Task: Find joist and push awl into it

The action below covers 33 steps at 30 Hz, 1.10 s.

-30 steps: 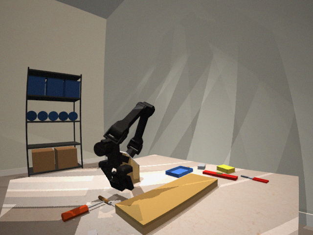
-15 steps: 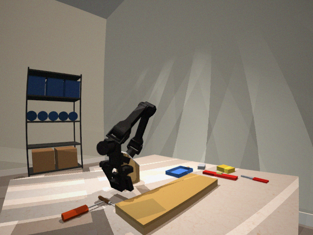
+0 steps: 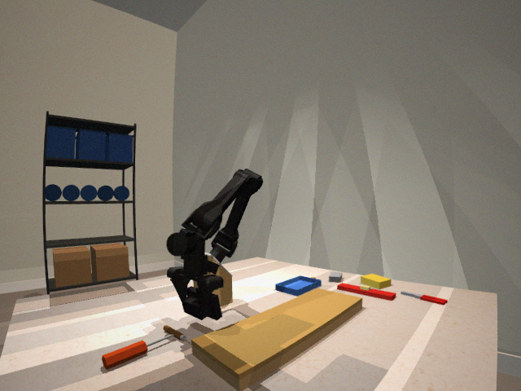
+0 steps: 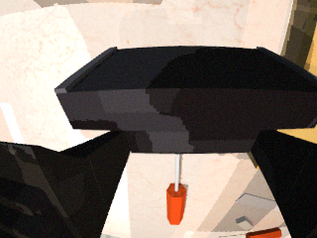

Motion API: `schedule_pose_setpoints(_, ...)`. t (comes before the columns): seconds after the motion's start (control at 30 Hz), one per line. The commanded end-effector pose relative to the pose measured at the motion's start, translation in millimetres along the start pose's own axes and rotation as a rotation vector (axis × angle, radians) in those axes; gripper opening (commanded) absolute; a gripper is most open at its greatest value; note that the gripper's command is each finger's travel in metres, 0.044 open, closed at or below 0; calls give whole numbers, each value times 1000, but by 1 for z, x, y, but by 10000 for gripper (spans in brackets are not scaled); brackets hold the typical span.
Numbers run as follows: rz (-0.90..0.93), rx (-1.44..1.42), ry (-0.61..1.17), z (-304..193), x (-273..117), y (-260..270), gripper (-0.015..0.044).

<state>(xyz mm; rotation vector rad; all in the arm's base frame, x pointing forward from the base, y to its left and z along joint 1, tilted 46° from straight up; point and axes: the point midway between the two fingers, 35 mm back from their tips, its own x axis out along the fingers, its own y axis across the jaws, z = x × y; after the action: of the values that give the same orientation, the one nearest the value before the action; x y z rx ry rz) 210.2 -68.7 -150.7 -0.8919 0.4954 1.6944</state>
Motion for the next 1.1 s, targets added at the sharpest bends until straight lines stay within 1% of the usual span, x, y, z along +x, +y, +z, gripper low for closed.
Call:
schedule_pose_setpoints(0.0, -1, -3, 35, -1, -3, -2, 0)
schedule_pose_setpoints(1.07, 1, -1, 180, 4, -1, -2, 0)
